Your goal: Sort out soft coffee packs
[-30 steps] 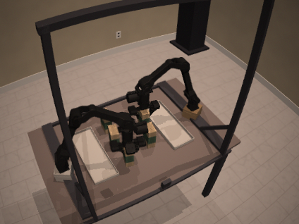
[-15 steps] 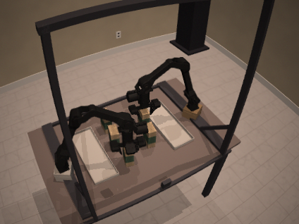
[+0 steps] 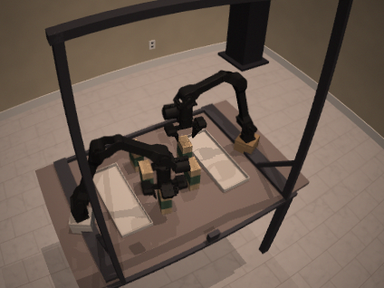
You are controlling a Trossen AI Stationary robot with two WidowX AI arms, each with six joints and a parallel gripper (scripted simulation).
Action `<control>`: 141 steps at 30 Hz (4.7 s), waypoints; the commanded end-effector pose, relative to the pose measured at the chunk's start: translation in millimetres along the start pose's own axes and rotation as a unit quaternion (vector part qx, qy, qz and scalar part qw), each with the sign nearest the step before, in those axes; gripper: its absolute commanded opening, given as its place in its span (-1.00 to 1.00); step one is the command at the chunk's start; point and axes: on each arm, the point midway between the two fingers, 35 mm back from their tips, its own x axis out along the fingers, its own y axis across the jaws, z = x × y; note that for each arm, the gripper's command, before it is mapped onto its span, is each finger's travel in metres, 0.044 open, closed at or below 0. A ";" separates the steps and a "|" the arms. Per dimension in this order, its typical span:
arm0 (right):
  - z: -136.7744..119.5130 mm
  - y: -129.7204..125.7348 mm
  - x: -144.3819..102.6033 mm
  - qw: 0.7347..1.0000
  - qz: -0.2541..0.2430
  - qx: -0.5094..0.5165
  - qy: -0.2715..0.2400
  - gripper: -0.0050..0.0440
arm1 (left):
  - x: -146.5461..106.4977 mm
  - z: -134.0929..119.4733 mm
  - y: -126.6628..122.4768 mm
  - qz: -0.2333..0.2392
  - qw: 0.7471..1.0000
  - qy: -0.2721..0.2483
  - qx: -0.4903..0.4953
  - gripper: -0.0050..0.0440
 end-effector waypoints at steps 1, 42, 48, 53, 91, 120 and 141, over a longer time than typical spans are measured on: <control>0.8 2.7 -12.2 1.000 0.015 0.003 -0.001 0.69 | -9.3 -0.5 4.2 0.015 1.000 -0.002 0.000 0.67; 22.2 -130.7 -10.0 1.000 0.010 0.003 -0.002 0.69 | -87.5 15.5 -53.8 0.013 1.000 -0.003 0.001 0.67; 22.2 -130.7 -10.0 1.000 0.010 0.003 -0.002 0.69 | -86.8 29.4 -101.8 0.012 1.000 -0.004 0.001 0.67; 22.2 -130.7 -10.0 1.000 0.010 0.003 -0.002 0.69 | -86.5 41.0 -141.8 0.010 1.000 -0.004 0.001 0.67; 22.2 -130.7 -10.0 1.000 0.010 0.003 -0.002 0.69 | -86.9 -33.6 -112.1 0.011 1.000 -0.001 -0.023 0.67; 22.2 -130.7 -10.0 1.000 0.010 0.003 -0.002 0.69 | -89.1 -135.4 -52.4 0.014 1.000 0.004 -0.023 0.67; 22.2 -130.7 -10.0 1.000 0.010 0.003 -0.002 0.69 | -82.5 -135.5 -52.2 0.014 1.000 0.004 -0.023 0.67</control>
